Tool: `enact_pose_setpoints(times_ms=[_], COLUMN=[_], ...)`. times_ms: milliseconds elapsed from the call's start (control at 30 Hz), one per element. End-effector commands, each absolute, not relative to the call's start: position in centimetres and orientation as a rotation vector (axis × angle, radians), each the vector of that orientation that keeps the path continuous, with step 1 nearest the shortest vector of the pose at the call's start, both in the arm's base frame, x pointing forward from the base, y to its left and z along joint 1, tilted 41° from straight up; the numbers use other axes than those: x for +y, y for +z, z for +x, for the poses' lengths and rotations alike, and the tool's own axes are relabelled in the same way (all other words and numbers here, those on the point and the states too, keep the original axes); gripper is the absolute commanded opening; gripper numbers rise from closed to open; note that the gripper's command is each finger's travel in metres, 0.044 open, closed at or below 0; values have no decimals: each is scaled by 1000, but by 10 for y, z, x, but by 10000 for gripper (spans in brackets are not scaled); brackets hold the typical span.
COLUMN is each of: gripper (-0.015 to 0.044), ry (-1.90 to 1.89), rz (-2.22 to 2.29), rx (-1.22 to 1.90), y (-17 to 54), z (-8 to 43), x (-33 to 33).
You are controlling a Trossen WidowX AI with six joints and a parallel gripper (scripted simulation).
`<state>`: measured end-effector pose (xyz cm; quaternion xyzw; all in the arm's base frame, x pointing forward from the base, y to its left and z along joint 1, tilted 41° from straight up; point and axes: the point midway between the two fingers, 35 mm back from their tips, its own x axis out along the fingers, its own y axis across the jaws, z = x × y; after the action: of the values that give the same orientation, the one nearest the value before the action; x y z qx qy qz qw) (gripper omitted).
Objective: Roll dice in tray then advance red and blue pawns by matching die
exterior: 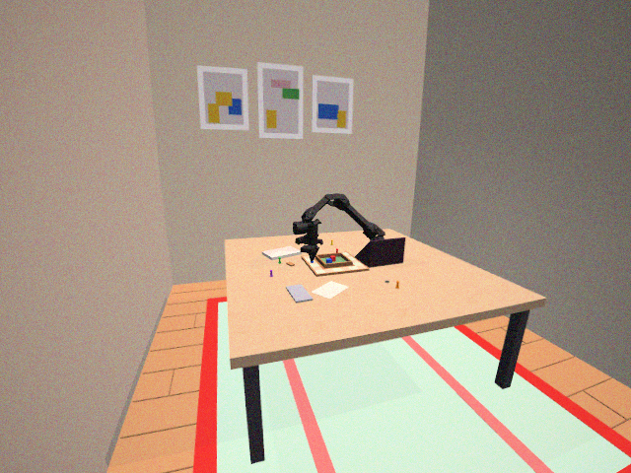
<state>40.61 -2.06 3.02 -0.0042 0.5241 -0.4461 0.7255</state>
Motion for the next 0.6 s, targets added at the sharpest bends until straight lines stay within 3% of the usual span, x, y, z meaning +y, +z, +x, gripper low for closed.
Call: enact_pose_setpoints(times_ms=[0, 567], gripper=[3, 0], ry=[-986, -980], rz=[-16, -11], rx=[1158, 1161], y=[29, 72], z=[405, 410], x=[-22, 21])
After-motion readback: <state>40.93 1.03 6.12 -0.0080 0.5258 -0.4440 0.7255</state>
